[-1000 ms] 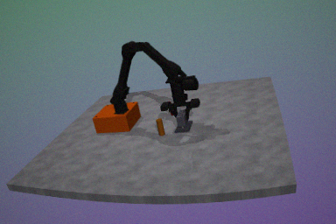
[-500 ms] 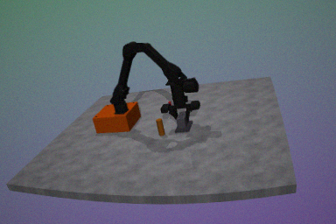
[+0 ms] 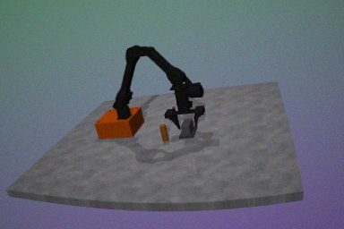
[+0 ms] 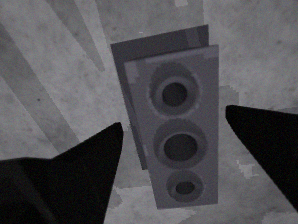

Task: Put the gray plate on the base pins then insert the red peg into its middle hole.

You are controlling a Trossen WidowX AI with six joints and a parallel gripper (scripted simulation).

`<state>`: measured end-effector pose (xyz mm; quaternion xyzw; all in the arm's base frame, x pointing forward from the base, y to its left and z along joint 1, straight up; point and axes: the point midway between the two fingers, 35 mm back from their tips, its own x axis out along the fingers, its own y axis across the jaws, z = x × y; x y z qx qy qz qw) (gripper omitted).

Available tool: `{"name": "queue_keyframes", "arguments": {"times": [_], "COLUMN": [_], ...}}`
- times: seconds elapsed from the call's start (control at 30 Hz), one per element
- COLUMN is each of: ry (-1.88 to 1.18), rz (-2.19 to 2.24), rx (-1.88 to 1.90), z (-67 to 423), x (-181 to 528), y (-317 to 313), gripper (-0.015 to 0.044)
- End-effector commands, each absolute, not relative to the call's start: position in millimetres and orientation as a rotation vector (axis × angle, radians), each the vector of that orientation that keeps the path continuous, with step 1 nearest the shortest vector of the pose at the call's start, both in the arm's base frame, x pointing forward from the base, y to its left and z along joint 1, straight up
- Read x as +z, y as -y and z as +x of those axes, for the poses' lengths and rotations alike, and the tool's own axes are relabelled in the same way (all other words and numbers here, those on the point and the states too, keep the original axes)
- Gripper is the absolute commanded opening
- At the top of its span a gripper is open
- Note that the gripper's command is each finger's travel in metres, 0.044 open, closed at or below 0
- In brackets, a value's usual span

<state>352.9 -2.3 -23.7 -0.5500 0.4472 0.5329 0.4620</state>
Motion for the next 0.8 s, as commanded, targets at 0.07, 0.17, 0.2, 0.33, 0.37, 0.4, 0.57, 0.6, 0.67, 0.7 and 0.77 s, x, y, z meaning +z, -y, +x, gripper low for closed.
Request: {"name": "queue_keyframes", "arguments": {"times": [0.07,0.17,0.2,0.33,0.37,0.4,0.57,0.6,0.67,0.7,0.77], "ry": [-1.099,-1.099,-1.099,-1.100,-1.100,-1.100,-1.100,-1.100,-1.107,-1.126,-1.194], "rz": [-1.353,-1.354,-1.355,-1.356,-1.356,-1.357,-1.357,-1.357,-1.347,-1.319,-1.212], "rx": [1.309,1.310,1.310,1.312,1.312,1.313,1.312,1.312,1.303,1.276,1.174], "z": [353,356,357,352,350,350,352,352,352,351,346], "x": [-23,0,17,84,92,95,95,95,95,95,96], "y": [2,2,2,2,2,2,2,2,1,-3,-15], "gripper": [0.0440,0.0440,0.0440,0.0440,0.0440,0.0440,0.0440,0.0440,0.0440,0.0440,0.0440]}}
